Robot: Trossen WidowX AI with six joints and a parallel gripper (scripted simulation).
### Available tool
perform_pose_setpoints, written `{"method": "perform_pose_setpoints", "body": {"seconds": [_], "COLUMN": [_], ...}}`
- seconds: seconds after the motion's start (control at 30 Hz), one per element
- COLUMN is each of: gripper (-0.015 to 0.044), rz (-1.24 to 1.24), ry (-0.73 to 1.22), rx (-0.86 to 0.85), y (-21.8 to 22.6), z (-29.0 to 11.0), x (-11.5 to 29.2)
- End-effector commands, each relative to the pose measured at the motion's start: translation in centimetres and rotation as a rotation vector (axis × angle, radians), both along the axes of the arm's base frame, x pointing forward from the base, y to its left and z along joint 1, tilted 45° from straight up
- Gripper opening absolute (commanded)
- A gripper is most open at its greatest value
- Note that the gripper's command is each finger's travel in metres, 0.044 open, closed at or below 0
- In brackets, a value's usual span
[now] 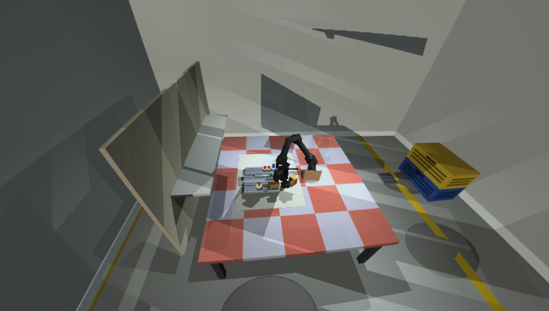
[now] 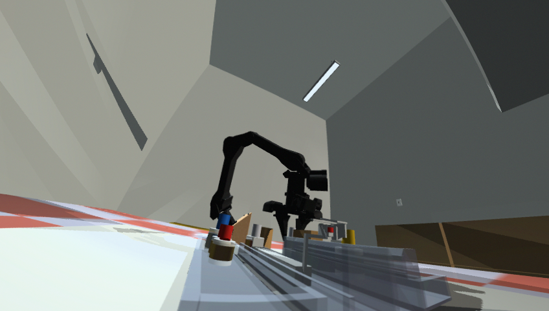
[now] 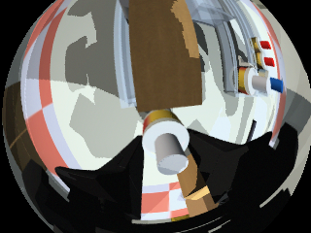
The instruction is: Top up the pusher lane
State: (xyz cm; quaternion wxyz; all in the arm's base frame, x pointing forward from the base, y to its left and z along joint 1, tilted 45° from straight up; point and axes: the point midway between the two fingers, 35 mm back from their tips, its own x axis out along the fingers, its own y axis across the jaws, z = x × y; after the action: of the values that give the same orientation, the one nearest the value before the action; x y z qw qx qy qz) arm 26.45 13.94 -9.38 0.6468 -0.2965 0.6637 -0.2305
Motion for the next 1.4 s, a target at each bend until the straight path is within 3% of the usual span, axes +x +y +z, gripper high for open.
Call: {"method": "perform_pose_setpoints", "body": {"seconds": [0.0, 0.5, 1.37], "gripper": [0.0, 0.0, 0.0], "rz": [0.003, 0.019, 0.021], "ry": [-0.01, -0.011, -0.009], "rx": [0.01, -0.001, -0.012], "y": [1.8, 6.5, -6.5], "z": [1.3, 6.0, 11.6], "x": [0.1, -0.7, 1.8]}}
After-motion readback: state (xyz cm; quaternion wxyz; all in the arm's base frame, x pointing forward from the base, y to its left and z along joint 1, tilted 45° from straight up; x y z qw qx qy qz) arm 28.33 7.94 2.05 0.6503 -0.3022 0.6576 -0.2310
